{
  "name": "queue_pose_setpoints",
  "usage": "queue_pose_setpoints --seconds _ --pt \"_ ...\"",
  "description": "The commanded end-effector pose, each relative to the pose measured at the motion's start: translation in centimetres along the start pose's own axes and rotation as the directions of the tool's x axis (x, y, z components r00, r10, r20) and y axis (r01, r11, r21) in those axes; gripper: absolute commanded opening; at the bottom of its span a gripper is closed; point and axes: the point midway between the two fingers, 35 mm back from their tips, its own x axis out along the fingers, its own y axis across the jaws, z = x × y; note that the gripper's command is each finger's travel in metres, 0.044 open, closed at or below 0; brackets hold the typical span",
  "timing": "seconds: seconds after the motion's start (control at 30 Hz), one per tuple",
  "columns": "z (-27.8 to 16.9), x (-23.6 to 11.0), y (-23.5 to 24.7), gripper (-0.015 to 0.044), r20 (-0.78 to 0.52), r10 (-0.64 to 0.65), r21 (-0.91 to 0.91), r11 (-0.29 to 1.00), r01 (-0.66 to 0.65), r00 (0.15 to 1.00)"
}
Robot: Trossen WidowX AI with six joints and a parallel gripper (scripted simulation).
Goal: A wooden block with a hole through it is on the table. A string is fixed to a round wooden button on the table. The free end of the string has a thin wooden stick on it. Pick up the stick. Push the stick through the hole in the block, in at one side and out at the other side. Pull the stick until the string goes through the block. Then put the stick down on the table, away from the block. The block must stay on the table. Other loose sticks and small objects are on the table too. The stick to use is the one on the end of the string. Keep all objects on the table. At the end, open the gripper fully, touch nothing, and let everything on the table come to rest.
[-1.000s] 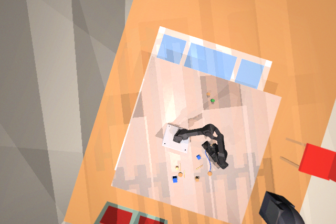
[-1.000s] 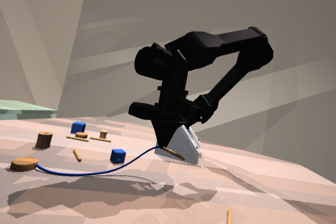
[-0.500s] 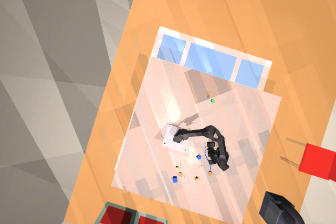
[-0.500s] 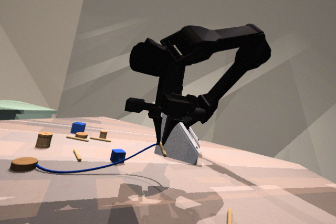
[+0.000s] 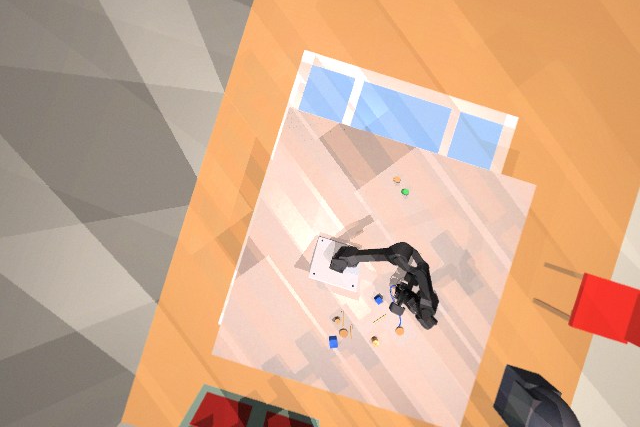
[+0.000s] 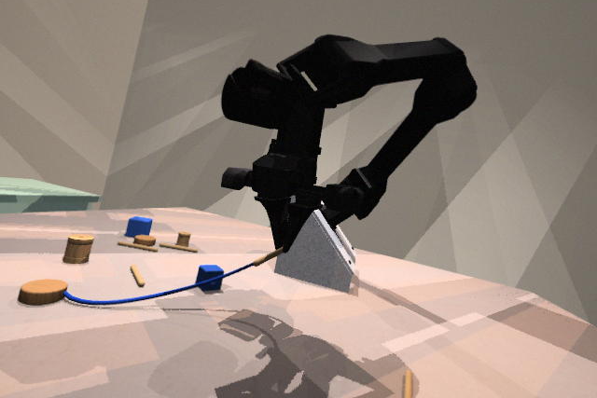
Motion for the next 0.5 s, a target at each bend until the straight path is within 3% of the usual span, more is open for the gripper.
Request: queue_pose_setpoints --seconds 0.0,0.47 --pt "0.08 -0.22 -0.23 0.0000 -0.010 0.001 0.170 0.985 0.001 1.000" --pt "0.37 -0.98 -0.68 0.0000 -0.032 0.010 0.645 0.764 0.013 0.999"
